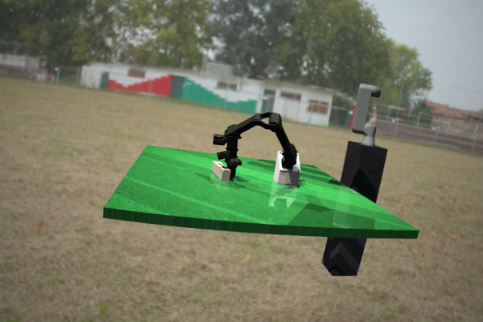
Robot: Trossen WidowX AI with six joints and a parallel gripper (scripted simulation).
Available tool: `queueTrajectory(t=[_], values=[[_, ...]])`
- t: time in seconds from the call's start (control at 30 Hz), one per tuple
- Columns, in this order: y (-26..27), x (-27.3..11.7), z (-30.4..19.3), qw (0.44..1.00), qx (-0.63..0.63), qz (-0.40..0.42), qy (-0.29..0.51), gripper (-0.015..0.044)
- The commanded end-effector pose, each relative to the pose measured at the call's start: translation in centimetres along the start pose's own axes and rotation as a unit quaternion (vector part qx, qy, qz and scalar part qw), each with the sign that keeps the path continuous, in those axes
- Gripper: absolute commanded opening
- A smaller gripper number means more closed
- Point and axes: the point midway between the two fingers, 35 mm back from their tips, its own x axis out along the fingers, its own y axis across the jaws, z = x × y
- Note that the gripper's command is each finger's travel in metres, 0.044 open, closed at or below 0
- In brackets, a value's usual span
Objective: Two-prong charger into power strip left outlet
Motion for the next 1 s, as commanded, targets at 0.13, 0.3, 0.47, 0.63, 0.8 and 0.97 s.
queueTrajectory(t=[0.13,0.3,0.47,0.63,0.8,0.97], values=[[0.00,0.00,0.00,1.000,0.000,0.000,0.000,0.0000],[0.00,0.00,0.00,1.000,0.000,0.000,0.000,0.0000],[0.00,0.00,0.00,1.000,0.000,0.000,0.000,0.0105],[0.00,0.00,0.00,1.000,0.000,0.000,0.000,0.0236],[0.00,0.00,0.00,1.000,0.000,0.000,0.000,0.0368],[0.00,0.01,-0.05,1.000,0.000,0.000,0.000,0.0440]])
